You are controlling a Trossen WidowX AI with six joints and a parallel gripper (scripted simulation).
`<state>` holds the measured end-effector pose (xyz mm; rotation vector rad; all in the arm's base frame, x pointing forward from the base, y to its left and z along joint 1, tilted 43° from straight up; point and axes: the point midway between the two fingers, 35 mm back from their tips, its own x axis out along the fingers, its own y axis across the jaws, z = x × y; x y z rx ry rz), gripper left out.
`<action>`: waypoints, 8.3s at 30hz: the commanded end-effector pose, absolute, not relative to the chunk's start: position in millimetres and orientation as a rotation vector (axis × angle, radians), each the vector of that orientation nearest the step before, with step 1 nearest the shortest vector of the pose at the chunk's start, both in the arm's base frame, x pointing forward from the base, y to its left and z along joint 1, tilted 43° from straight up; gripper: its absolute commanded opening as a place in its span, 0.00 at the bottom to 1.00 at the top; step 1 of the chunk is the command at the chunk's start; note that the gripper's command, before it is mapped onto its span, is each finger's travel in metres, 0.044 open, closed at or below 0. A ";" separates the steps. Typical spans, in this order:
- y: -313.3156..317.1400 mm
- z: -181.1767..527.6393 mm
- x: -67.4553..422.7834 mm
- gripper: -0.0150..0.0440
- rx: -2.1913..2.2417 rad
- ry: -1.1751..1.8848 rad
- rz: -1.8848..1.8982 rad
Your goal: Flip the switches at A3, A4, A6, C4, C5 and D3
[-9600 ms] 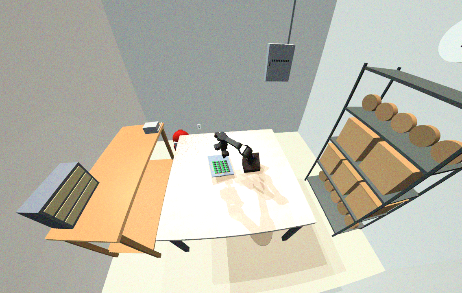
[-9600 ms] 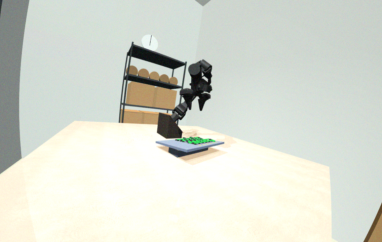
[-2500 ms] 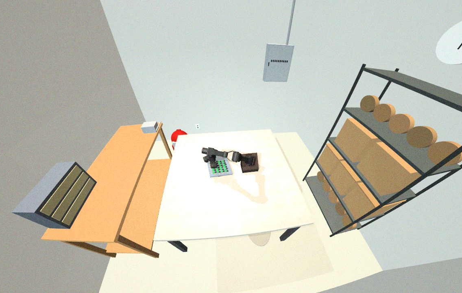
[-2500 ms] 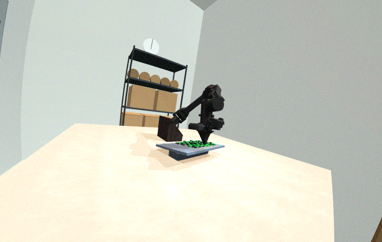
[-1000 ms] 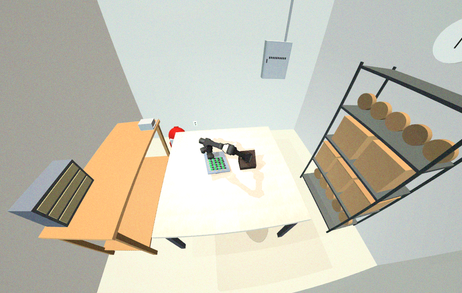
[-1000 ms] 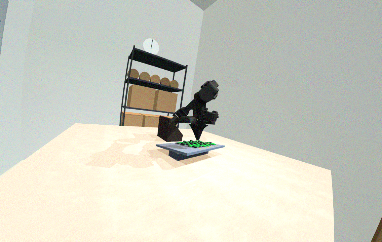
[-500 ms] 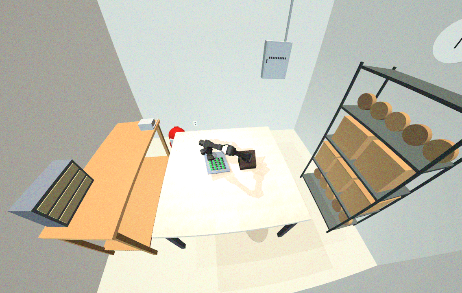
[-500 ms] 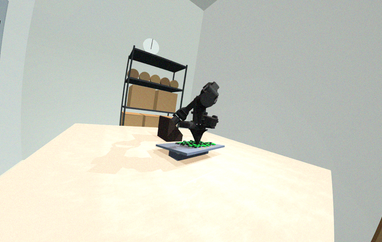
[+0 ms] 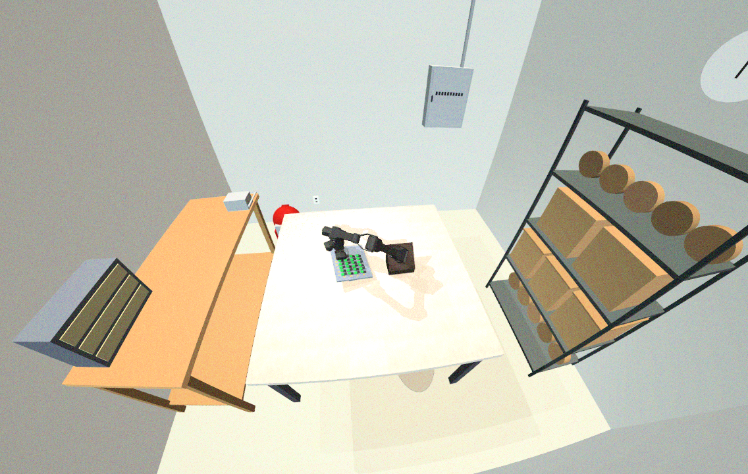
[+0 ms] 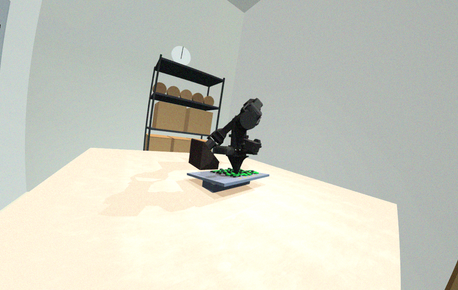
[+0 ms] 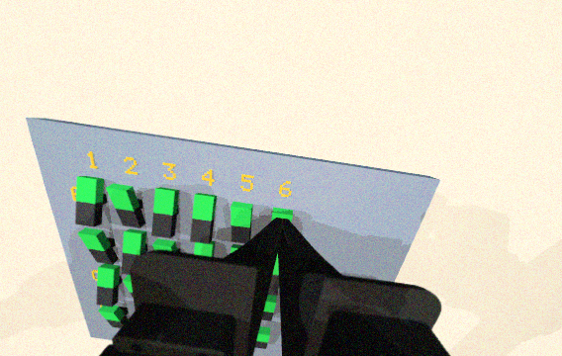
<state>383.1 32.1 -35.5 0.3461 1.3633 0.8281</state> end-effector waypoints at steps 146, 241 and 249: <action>54.6 -21.0 289.6 0.25 0.357 1.368 0.828; 29.0 -42.2 278.5 0.25 0.374 1.320 0.812; 29.7 -42.9 278.5 0.25 0.374 1.320 0.812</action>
